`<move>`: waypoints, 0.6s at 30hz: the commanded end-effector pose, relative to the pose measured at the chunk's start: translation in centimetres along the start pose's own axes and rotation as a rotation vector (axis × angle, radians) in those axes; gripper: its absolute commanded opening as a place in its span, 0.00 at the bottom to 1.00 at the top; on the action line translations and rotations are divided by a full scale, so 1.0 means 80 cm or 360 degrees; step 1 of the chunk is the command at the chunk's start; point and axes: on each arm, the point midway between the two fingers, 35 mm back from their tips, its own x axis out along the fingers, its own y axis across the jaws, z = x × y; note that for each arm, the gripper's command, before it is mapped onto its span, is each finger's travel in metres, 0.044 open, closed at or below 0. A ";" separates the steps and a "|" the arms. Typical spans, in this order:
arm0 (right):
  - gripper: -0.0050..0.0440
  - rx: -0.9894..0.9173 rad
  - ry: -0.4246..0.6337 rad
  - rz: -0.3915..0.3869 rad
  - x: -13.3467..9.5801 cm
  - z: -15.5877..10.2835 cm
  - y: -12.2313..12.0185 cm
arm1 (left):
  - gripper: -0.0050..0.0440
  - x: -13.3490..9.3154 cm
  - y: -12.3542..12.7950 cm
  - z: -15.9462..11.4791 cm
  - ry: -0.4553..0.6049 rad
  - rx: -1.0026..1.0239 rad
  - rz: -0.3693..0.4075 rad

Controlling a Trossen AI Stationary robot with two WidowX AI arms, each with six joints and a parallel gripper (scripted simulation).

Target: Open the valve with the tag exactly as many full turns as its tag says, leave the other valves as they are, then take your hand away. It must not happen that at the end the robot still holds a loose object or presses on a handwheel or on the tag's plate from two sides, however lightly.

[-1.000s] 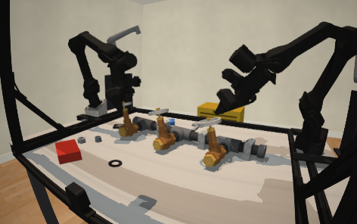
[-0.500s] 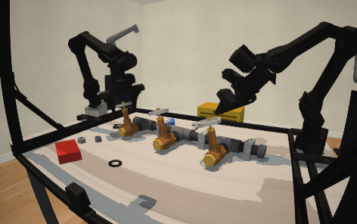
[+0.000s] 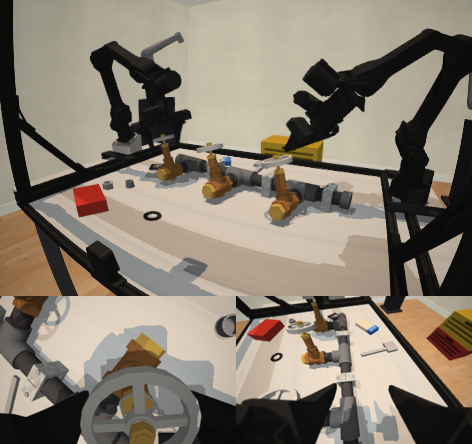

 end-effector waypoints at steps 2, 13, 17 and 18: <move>0.92 0.0000 0.0000 0.0000 0.000 0.000 0.000 | 0.67 0.000 0.000 0.000 0.0000 -0.0007 0.0000; 0.92 0.0000 0.0000 0.0000 0.000 0.000 0.000 | 0.38 0.000 0.000 0.000 -0.0001 -0.0026 -0.0002; 0.92 0.0000 0.0000 0.0000 0.000 0.000 0.000 | 0.18 0.000 0.000 0.000 -0.0001 -0.0516 -0.0002; 0.92 0.0000 0.0000 0.0000 0.000 0.000 0.000 | 0.13 0.000 0.000 0.000 -0.0001 -0.0619 -0.0002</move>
